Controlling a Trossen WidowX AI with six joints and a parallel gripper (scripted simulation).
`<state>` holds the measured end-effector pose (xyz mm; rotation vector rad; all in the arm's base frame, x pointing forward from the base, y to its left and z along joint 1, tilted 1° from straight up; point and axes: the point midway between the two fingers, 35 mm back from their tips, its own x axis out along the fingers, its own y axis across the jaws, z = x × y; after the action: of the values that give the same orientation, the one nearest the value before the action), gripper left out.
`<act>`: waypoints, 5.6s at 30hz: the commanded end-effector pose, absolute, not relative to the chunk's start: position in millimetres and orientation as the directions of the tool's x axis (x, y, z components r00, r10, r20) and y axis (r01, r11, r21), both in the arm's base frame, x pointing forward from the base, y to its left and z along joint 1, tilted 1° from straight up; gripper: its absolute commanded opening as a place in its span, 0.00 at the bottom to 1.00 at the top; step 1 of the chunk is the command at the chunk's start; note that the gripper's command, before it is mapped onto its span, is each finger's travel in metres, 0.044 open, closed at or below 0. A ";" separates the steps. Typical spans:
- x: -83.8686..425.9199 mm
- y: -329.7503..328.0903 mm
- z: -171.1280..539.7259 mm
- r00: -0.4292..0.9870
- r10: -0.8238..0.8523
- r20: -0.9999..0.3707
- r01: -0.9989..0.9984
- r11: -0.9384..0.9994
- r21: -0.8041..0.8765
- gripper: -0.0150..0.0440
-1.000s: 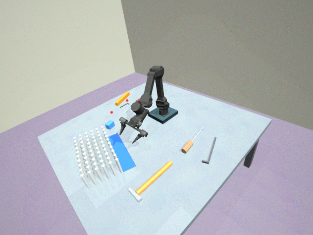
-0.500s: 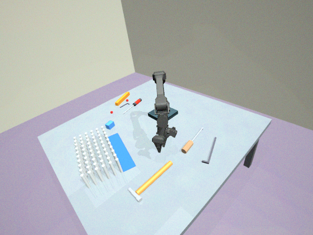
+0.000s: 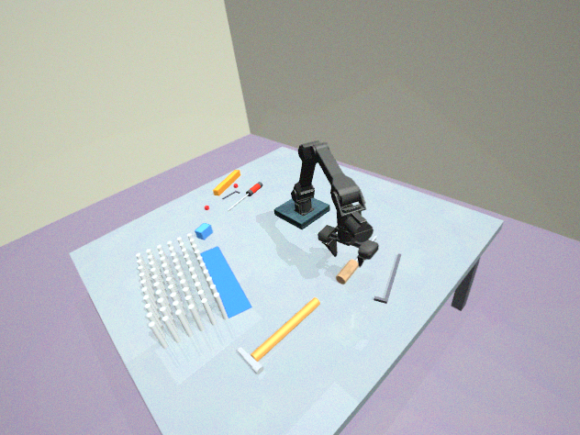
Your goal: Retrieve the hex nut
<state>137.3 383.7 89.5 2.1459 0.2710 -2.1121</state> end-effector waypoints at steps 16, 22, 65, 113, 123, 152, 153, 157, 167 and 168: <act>133.0 375.3 88.5 0.003 0.033 -0.999 0.225 -0.974 -0.031 0.87; 133.0 375.3 88.5 0.003 0.033 -0.999 0.225 -0.974 -0.031 0.73; 133.2 378.9 27.3 0.003 0.033 -0.999 0.225 -0.974 -0.031 0.73; 97.6 360.6 73.1 0.004 0.033 -0.999 0.223 -0.974 -0.031 0.25; 98.9 362.6 58.7 0.004 0.034 -0.999 0.224 -0.974 -0.032 0.25; 102.0 364.7 13.5 0.010 0.053 -0.999 0.224 -0.973 -0.050 0.25; 102.0 364.7 13.3 0.010 0.055 -0.998 0.223 -0.973 -0.052 0.25; 102.0 364.7 13.2 0.010 0.059 -0.998 0.223 -0.973 -0.055 0.25; 102.0 366.5 17.2 0.010 0.062 -0.998 0.222 -0.973 -0.058 0.65; 102.0 366.5 17.2 0.010 0.062 -0.998 0.222 -0.973 -0.058 0.70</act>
<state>102.0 366.3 17.2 2.1469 0.3039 -2.1117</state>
